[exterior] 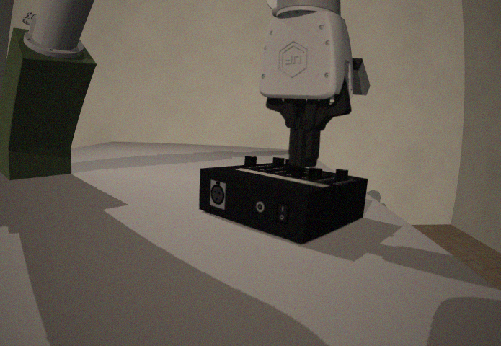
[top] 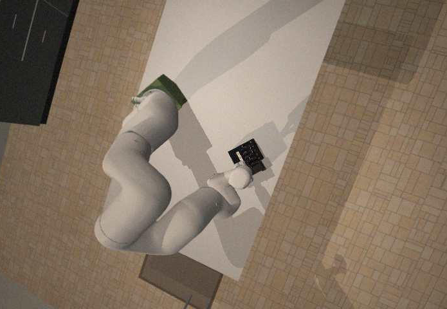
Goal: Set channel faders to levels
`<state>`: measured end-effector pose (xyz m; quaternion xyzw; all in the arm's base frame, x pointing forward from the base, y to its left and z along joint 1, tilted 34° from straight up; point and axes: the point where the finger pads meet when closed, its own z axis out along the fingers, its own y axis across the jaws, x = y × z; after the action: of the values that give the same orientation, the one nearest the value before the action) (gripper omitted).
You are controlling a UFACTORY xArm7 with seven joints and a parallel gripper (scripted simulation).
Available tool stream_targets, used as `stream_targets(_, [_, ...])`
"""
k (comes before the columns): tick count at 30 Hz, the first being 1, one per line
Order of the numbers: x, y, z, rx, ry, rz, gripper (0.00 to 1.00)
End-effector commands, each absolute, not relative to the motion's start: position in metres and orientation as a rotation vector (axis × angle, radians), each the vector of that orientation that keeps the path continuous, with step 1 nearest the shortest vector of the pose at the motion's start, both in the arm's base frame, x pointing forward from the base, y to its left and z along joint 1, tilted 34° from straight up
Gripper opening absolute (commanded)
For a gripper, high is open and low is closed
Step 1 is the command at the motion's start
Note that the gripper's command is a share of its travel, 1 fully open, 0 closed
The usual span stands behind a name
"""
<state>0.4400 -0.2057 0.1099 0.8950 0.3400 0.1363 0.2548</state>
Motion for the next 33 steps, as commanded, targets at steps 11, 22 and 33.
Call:
stream_targets(11, [0.4407,-0.2056,0.1111,2.429,0.923,0.373,0.0])
stream_targets(22, [0.4407,-0.2057,0.111,2.429,0.923,0.373,0.0])
stream_targets(33, [0.4428,-0.2075,0.1069,2.429,0.923,0.373,0.0])
